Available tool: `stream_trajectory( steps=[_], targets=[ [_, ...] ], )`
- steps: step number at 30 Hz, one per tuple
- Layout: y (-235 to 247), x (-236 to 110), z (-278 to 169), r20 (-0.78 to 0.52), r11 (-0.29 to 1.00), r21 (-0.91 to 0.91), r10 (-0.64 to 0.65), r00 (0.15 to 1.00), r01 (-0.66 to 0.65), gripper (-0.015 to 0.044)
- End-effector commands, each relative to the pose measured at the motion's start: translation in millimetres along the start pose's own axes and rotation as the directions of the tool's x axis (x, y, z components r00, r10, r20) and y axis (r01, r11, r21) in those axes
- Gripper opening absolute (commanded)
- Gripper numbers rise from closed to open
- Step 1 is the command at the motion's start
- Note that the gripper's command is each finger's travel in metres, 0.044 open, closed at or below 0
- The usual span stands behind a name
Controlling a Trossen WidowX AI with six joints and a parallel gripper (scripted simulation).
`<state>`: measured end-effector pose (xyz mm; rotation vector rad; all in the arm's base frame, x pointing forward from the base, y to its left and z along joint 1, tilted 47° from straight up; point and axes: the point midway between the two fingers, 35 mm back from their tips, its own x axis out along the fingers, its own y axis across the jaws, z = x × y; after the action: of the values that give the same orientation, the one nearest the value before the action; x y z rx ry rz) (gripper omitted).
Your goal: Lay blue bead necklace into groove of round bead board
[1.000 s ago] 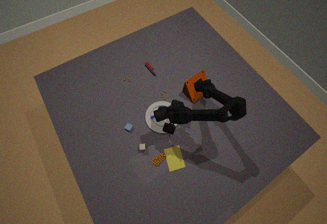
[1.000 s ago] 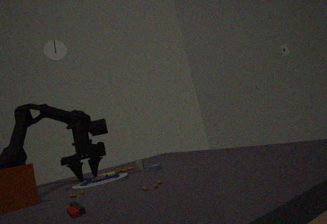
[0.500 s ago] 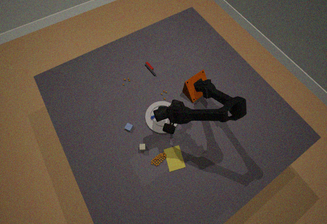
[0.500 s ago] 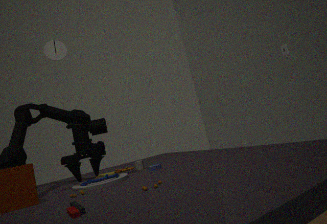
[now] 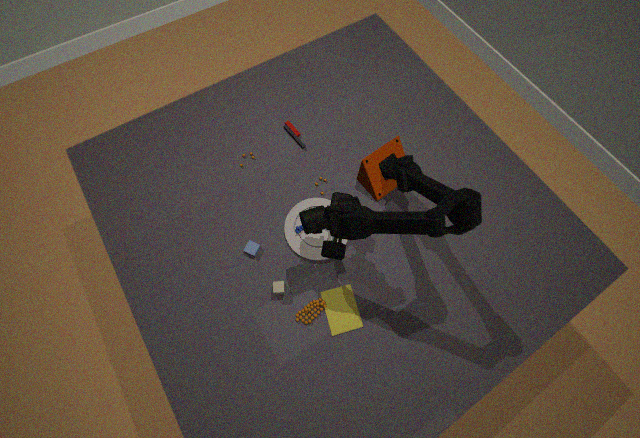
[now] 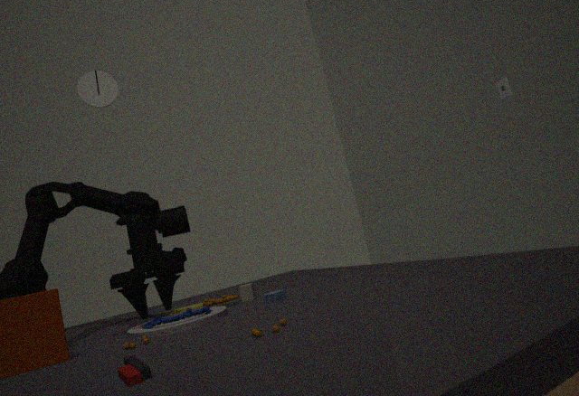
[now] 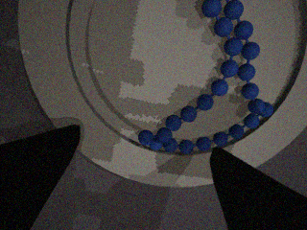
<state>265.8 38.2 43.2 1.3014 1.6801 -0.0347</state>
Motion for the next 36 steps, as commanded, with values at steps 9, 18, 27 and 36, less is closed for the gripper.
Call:
stream_trajectory(
  steps=[9, 18, 27, 36],
  targets=[
    [-52.3, -23.2, 29.2, 0.001, 0.651, -0.759, -0.009, 1.0, 0.007, 0.012],
    [-63.1, -27.7, 32.8, -0.003, 0.503, -0.864, -0.006, 1.0, 0.0, 0.012],
    [-63.1, -27.7, 32.8, -0.003, 0.503, -0.864, -0.006, 1.0, 0.0, 0.012],
    [-63.0, -20.3, 32.9, -0.003, 0.503, -0.864, -0.006, 1.0, 0.0, 0.012]
  ],
)
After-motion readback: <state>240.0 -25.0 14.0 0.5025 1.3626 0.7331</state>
